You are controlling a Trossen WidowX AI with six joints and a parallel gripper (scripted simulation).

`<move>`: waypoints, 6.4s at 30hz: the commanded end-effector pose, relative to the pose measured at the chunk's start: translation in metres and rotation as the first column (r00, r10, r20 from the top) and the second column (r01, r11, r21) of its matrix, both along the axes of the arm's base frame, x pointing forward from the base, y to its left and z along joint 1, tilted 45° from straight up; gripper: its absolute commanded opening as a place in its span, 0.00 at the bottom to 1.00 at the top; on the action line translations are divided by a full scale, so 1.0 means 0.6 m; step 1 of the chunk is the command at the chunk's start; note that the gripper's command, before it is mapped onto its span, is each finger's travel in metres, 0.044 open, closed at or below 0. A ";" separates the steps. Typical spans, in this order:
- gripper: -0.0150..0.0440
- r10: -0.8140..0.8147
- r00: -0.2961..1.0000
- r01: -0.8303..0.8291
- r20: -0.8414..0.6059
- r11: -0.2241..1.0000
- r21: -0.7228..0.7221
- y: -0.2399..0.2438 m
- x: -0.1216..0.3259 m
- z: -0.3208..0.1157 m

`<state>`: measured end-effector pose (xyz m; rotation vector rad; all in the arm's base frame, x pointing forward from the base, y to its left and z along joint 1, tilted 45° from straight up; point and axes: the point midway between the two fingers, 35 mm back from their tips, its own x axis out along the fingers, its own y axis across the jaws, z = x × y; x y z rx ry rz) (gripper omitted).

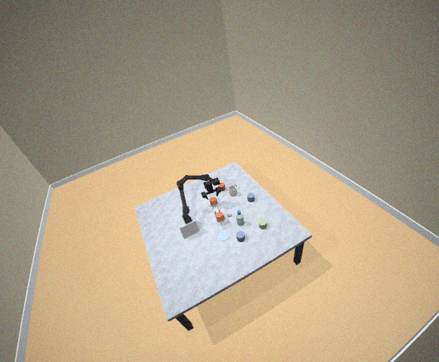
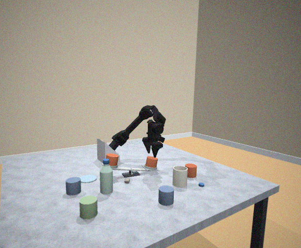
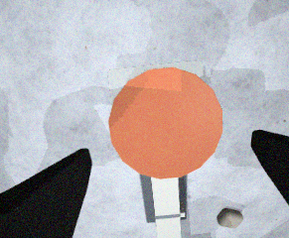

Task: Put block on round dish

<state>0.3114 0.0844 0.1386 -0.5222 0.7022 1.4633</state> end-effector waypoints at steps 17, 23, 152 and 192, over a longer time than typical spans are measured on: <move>1.00 -0.002 1.000 0.002 -0.008 1.000 -0.003 0.037 0.000 -0.040; 1.00 -0.002 1.000 0.002 -0.007 1.000 -0.002 0.049 -0.001 -0.051; 0.25 -0.034 0.999 0.034 -0.016 0.999 -0.003 -0.079 0.003 0.075; 0.25 -0.036 0.999 0.036 -0.020 0.999 0.003 -0.076 0.003 0.075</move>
